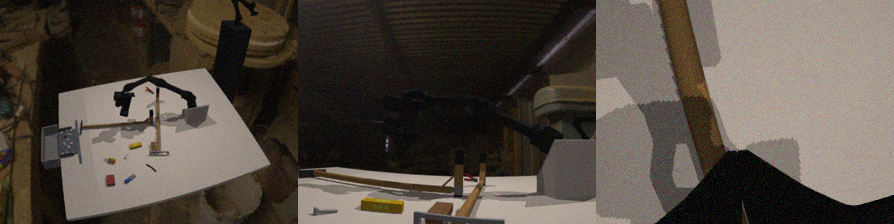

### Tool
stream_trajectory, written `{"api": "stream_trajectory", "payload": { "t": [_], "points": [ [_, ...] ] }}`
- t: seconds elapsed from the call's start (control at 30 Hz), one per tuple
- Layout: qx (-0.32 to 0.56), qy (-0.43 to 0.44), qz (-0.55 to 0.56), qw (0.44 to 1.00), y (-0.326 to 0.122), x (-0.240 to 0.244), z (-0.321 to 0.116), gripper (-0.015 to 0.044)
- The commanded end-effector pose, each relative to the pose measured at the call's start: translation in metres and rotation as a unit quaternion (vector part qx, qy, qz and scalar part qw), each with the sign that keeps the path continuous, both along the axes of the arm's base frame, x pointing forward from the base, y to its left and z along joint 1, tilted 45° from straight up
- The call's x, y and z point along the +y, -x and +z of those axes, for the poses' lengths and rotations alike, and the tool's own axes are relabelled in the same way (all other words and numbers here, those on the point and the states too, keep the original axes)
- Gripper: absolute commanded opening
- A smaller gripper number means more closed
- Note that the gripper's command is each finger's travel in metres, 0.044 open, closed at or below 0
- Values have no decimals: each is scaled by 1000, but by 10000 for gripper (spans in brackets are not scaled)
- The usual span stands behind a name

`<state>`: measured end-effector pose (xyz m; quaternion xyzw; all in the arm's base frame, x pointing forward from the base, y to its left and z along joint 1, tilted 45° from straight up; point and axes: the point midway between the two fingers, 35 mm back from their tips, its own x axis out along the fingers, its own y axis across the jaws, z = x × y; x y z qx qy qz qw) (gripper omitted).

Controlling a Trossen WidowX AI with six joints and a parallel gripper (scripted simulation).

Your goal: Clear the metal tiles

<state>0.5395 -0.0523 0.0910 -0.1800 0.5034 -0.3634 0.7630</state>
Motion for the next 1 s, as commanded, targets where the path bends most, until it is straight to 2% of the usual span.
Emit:
{"api": "stream_trajectory", "payload": {
  "t": [0.0,0.97],
  "points": [
    [0,0,0,1000,0,0,0,0],
    [0,0,0,1000,0,0,0,0]
  ]
}}
